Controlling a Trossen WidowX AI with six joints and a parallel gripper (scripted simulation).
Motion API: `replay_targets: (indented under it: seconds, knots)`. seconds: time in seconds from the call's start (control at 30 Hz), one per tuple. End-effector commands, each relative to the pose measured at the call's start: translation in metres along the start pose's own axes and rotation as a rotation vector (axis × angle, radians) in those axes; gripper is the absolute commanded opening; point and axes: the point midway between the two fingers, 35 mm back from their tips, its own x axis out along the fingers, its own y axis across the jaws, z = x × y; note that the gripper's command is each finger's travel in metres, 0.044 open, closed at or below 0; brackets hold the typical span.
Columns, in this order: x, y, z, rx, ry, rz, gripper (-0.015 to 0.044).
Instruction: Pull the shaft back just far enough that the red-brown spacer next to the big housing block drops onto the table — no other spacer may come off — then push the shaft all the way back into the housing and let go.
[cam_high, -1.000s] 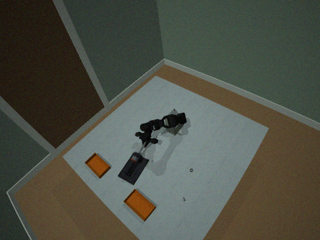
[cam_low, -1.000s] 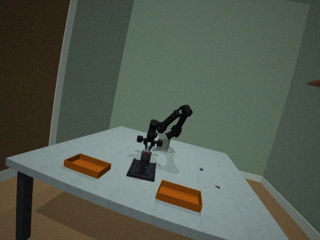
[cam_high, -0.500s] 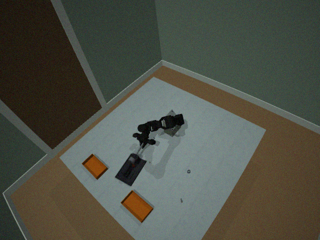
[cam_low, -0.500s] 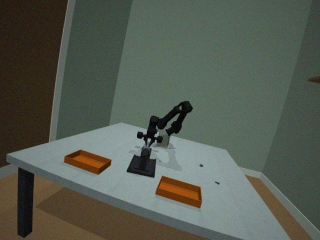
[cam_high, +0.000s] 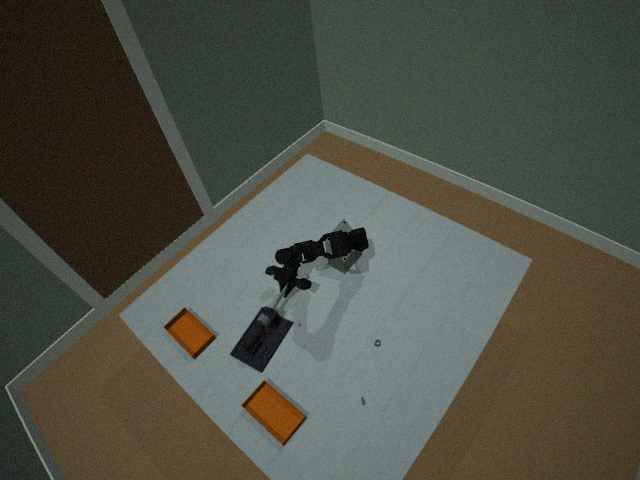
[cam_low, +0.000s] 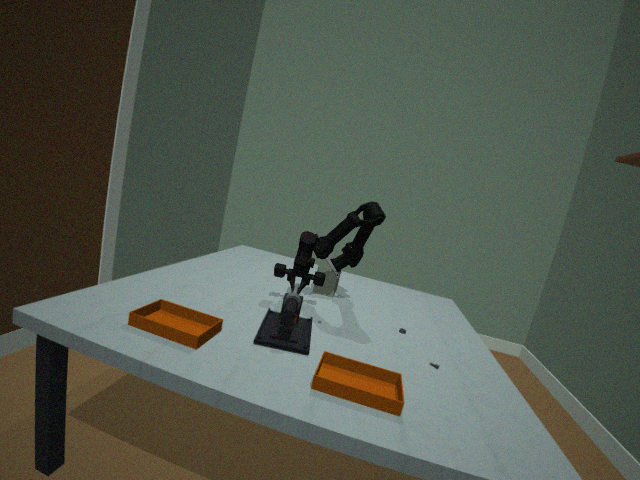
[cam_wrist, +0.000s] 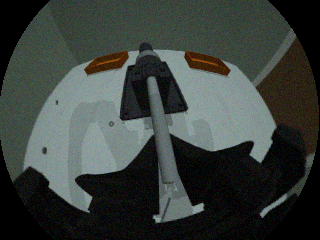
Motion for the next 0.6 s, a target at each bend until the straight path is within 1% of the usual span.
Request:
replay_targets:
  seconds: [0.0, 0.57]
  knots:
    - [0.001, 0.0, 0.0016, -0.003, 0.0, 0.002, 0.0]
    - [0.0047, -0.0003, 0.006, -0.003, 0.0, 0.003, 0.0]
